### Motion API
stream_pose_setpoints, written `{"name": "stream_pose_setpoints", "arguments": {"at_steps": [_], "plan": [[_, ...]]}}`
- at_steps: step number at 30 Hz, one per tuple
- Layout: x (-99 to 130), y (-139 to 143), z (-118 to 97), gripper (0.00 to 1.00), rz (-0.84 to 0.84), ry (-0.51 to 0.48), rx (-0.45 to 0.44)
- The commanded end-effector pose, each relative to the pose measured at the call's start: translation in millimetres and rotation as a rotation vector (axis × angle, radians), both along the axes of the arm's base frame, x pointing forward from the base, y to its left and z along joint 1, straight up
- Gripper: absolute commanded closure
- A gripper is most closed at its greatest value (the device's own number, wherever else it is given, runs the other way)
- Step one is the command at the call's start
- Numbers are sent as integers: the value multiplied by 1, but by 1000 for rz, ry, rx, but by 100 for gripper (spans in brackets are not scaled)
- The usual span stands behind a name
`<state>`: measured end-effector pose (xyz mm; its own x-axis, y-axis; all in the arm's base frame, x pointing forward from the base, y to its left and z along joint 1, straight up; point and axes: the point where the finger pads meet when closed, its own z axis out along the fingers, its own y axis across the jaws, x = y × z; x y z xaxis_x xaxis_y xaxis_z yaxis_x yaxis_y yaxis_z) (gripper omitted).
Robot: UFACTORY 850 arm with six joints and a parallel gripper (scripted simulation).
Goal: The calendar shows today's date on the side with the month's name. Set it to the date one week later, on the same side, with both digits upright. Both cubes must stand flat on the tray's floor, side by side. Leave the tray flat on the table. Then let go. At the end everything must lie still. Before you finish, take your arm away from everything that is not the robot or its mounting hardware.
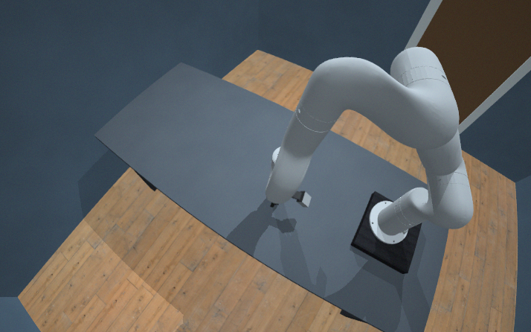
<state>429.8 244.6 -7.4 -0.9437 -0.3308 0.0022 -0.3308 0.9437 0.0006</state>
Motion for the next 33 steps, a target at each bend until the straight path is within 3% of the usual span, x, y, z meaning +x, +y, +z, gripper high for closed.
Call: {"name": "stream_pose_setpoints", "arguments": {"at_steps": [1,6,21,33], "plan": [[1,0,1,73,0,-1,1],[1,0,1,73,0,-1,1],[1,0,1,53,0,-1,1],[1,0,2,53,0,-1,1]]}}
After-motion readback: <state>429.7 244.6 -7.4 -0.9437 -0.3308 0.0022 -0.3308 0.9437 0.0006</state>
